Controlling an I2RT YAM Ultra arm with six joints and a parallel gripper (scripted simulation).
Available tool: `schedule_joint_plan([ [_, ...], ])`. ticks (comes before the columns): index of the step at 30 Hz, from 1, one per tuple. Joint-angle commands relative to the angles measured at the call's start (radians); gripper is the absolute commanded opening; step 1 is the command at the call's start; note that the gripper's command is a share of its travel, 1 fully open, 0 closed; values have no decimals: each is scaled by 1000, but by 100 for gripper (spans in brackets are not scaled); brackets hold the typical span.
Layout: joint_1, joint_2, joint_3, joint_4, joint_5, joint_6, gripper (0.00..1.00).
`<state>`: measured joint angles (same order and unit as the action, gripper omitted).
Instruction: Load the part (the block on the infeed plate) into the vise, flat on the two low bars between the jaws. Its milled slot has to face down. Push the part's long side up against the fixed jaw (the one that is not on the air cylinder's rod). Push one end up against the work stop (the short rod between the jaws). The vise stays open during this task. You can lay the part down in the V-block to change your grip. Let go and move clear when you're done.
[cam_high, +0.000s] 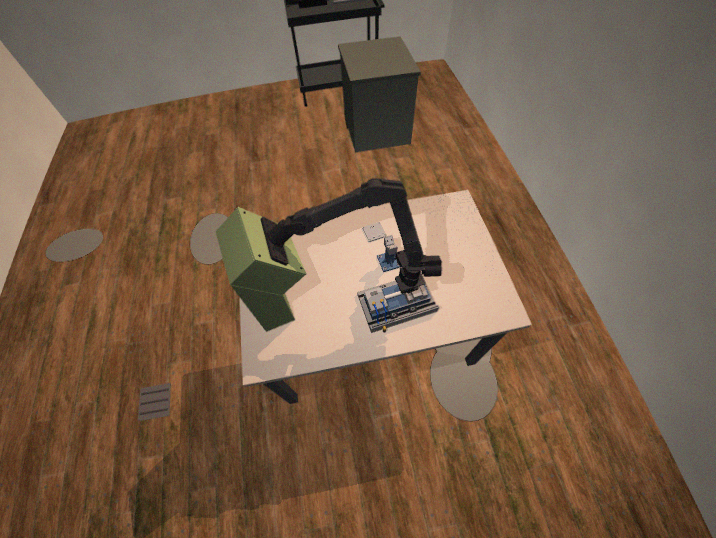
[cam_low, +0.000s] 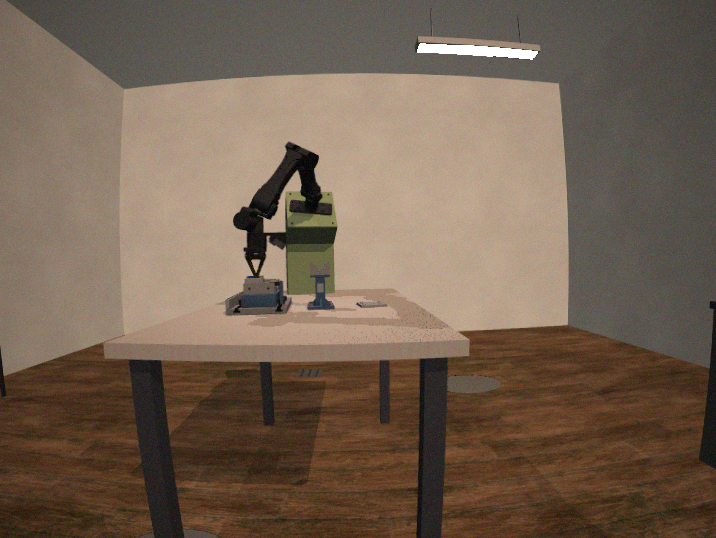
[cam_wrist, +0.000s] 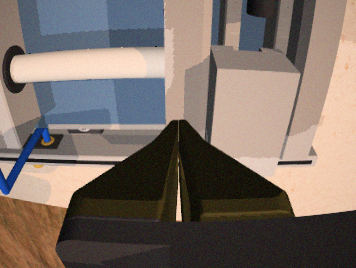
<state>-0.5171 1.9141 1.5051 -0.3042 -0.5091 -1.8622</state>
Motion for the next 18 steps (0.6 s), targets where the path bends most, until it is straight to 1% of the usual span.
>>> schedule_joint_plan([
  [1, -14, 0, 0, 12, -6, 5, 0],
  [18, -3, 17, 28, 19, 2, 11, 0],
])
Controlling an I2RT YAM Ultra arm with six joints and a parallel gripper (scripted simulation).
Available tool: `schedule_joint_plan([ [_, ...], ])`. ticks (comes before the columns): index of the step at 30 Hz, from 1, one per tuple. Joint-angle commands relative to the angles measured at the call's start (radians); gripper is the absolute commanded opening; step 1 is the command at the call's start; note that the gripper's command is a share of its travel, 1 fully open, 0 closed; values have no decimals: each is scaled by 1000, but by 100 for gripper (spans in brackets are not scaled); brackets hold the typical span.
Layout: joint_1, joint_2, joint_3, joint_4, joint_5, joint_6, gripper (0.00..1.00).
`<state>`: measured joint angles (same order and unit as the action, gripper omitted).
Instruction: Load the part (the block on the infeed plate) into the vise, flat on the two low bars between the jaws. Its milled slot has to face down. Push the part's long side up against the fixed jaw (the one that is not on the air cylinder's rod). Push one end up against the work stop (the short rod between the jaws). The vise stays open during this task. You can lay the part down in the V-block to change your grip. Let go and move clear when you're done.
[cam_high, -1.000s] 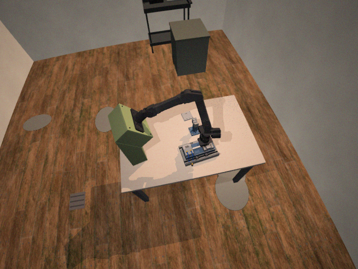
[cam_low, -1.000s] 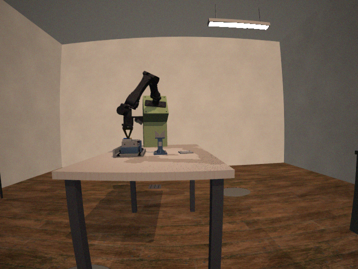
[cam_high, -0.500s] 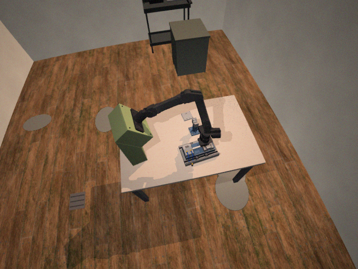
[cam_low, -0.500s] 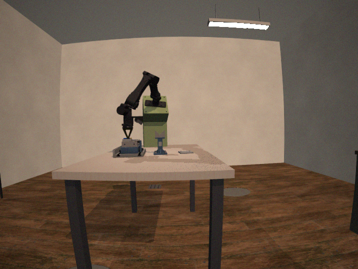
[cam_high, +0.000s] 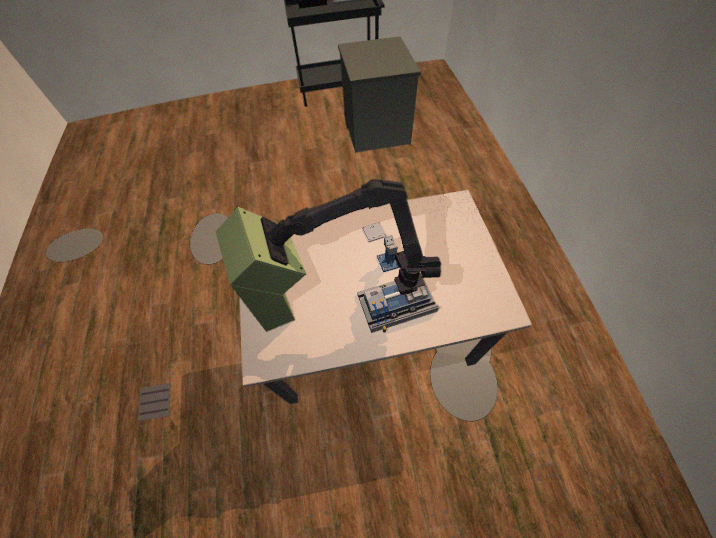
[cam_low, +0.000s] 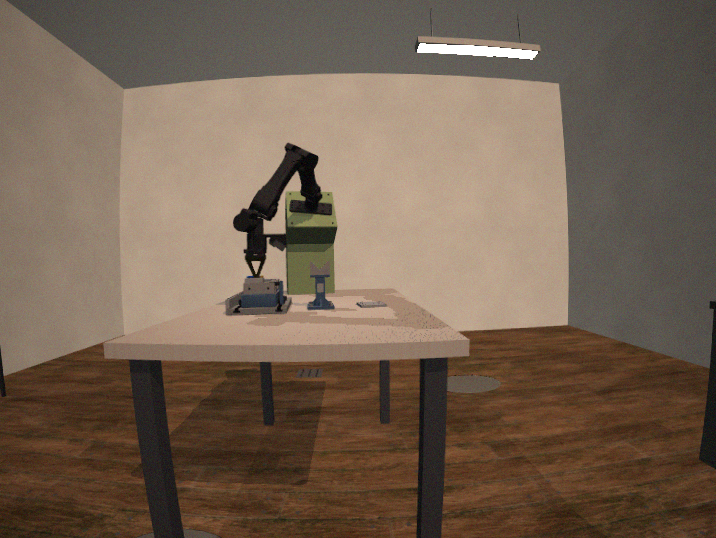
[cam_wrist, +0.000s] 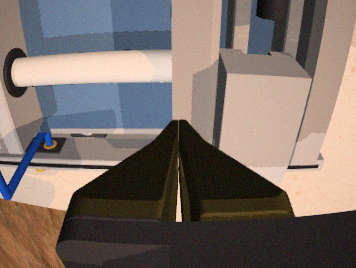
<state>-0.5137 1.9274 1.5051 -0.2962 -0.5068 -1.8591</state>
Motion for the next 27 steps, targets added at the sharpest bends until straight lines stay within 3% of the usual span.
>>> schedule_joint_plan([
  [1, -5, -2, 28, 13, -1, 8, 0],
  [27, -3, 10, 33, 16, 0, 11, 0],
])
